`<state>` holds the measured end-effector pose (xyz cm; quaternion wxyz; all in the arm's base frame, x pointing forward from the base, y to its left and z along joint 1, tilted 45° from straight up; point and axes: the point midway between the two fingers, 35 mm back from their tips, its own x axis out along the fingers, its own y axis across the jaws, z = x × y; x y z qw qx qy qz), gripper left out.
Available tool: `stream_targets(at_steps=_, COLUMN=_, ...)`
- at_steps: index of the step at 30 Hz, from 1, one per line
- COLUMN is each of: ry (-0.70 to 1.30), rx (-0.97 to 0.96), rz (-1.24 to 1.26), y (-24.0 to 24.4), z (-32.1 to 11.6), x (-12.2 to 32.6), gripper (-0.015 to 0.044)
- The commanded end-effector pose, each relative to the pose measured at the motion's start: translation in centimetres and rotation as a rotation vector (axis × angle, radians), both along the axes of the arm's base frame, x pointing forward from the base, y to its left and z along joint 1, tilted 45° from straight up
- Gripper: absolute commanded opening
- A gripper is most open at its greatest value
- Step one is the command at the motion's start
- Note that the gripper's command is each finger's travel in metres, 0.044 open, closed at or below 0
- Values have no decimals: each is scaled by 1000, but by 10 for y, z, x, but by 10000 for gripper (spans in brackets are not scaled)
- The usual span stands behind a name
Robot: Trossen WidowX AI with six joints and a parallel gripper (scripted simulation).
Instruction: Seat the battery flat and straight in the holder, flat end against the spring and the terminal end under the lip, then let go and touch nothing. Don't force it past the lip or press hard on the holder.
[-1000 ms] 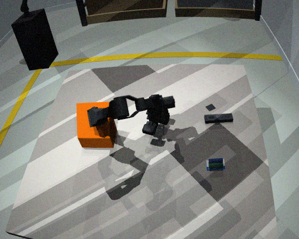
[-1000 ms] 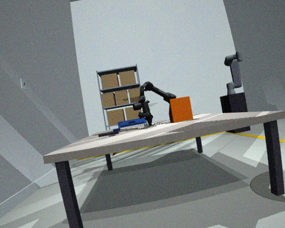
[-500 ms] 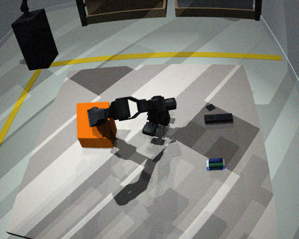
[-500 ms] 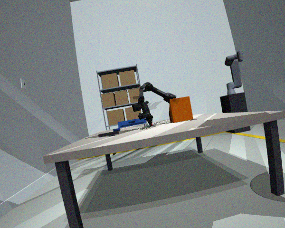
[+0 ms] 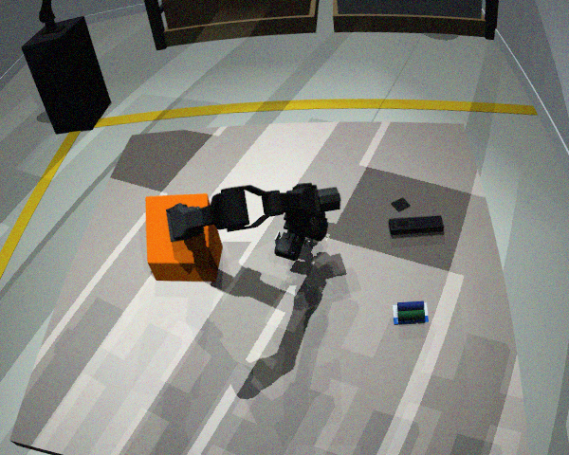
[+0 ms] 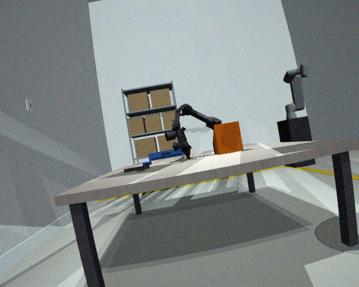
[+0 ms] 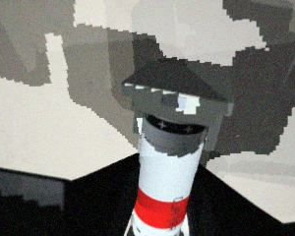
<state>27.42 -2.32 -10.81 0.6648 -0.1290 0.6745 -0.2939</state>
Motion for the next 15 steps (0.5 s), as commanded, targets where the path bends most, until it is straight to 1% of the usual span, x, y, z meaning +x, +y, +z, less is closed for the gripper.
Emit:
stream_targets(at_steps=1, ry=6, rx=-1, rz=5, y=0, z=1, x=2, gripper=78)
stream_targets(at_steps=9, ry=7, rx=-1, rz=4, y=1, z=1, x=2, gripper=78)
stream_targets(at_steps=13, ry=7, rx=-1, rz=4, y=1, z=1, x=2, gripper=179)
stream_targets(at_steps=15, ry=7, rx=-1, rz=4, y=1, z=2, x=2, gripper=179)
